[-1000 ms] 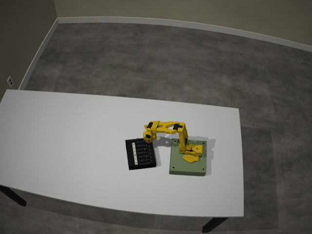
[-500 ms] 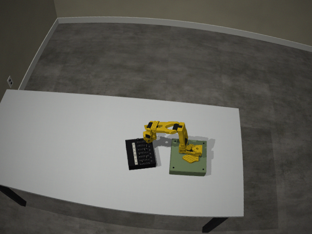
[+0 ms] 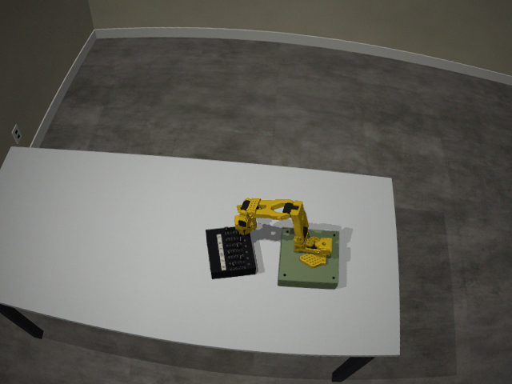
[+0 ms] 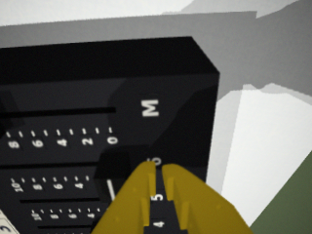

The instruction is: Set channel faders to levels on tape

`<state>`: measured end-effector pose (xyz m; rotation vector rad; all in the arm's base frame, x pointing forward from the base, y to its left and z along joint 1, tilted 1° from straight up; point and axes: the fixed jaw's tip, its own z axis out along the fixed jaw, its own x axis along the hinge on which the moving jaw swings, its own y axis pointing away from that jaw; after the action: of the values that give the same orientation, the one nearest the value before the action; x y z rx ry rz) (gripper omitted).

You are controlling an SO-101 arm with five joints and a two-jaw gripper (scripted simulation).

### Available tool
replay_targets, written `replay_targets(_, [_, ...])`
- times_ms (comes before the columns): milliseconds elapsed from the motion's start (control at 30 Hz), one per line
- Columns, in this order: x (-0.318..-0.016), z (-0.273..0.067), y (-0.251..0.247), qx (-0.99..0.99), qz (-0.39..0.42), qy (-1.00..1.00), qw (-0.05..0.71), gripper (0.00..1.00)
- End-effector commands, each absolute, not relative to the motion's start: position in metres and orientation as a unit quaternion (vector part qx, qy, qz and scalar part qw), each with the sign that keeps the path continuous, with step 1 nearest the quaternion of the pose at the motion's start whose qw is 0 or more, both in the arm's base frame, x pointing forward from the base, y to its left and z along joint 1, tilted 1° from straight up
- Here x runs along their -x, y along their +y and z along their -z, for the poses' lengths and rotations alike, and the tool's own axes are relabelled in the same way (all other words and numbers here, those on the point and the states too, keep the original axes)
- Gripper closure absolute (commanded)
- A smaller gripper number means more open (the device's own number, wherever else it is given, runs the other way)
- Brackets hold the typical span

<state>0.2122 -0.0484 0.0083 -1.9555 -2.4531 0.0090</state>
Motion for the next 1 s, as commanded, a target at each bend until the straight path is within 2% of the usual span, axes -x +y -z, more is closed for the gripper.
replay_targets(0, [-0.2199, -0.0099, -0.0443, 0.617, 0.003, -0.787, -0.006, 1.00])
replay_targets(967, [-0.2244, -0.0110, -0.0430, 0.617, 0.003, -0.787, -0.006, 1.00])
